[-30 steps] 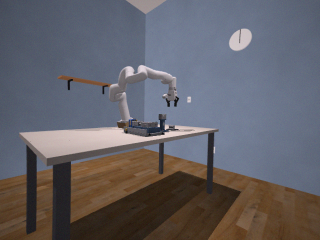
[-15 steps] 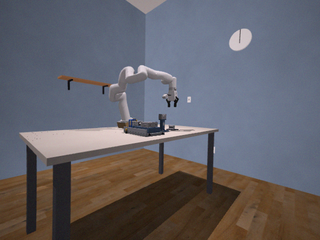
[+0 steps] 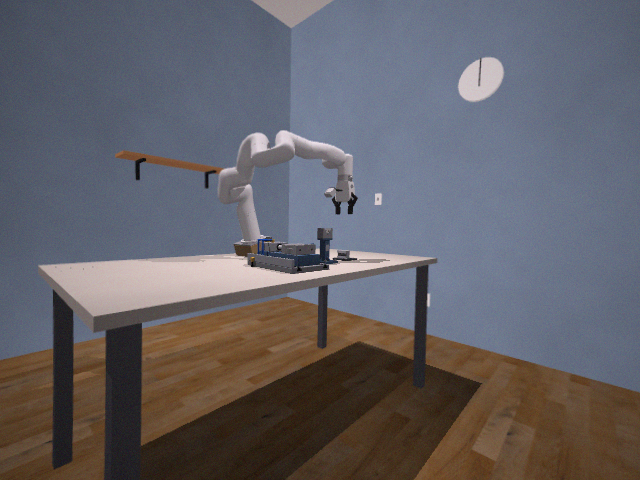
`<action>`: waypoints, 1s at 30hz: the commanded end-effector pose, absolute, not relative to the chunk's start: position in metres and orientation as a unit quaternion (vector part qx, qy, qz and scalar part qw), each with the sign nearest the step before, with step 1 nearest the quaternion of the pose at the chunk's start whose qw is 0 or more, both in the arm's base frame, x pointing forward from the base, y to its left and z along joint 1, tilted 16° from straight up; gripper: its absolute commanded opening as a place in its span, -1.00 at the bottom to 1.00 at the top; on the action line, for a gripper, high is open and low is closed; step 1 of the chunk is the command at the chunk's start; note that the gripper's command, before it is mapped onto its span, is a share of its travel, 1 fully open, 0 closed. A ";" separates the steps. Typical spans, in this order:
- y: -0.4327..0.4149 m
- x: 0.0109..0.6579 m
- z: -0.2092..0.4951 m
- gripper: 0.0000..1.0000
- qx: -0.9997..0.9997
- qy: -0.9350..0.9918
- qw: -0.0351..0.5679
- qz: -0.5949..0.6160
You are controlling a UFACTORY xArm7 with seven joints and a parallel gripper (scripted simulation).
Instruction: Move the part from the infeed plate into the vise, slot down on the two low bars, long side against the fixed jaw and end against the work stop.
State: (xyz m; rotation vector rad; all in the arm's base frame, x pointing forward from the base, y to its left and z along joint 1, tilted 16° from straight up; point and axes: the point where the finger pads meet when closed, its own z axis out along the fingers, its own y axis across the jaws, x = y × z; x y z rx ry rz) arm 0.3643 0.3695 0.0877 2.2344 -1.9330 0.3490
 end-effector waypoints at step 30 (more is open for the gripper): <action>0.370 0.368 0.095 0.78 0.749 -0.648 0.077 0.115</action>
